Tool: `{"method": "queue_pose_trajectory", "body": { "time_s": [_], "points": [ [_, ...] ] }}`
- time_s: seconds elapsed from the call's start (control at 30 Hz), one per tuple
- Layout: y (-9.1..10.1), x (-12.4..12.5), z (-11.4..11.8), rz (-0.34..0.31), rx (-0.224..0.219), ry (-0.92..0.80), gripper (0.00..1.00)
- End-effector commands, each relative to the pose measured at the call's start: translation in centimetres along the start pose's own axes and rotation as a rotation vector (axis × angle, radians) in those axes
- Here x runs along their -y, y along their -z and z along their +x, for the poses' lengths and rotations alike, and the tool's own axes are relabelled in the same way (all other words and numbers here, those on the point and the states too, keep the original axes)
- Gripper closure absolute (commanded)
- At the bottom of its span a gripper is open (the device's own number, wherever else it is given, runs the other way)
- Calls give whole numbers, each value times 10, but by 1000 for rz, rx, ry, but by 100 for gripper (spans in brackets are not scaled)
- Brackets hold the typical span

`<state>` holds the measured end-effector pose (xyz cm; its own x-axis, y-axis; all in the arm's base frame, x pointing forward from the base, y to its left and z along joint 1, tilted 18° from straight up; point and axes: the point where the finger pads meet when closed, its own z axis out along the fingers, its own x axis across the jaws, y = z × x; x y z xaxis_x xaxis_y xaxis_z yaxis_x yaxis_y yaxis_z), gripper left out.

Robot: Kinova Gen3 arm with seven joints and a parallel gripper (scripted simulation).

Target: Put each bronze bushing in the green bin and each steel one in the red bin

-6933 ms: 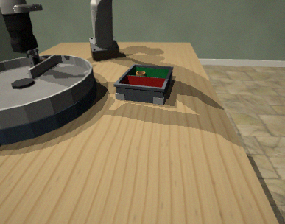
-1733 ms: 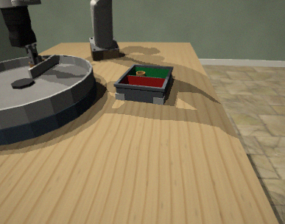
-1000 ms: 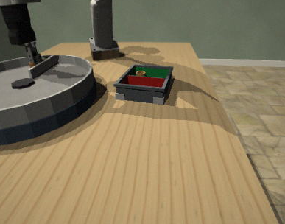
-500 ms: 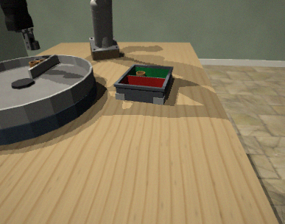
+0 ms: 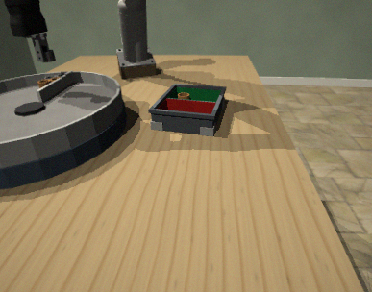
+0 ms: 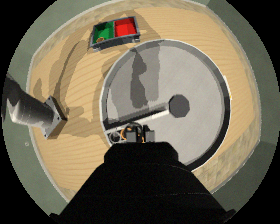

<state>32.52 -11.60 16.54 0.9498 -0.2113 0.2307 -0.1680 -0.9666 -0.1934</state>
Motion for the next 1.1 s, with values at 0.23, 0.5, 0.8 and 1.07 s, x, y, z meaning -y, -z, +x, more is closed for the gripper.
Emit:
{"method": "queue_pose_trajectory", "body": {
  "time_s": [0.23,0.5,0.8,1.07],
  "points": [
    [3,68,-6,12,-8,31,100],
    [3,103,-12,12,-8,31,100],
    [4,160,-22,12,-8,32,100],
    [4,205,-29,12,-9,32,100]
  ]
}}
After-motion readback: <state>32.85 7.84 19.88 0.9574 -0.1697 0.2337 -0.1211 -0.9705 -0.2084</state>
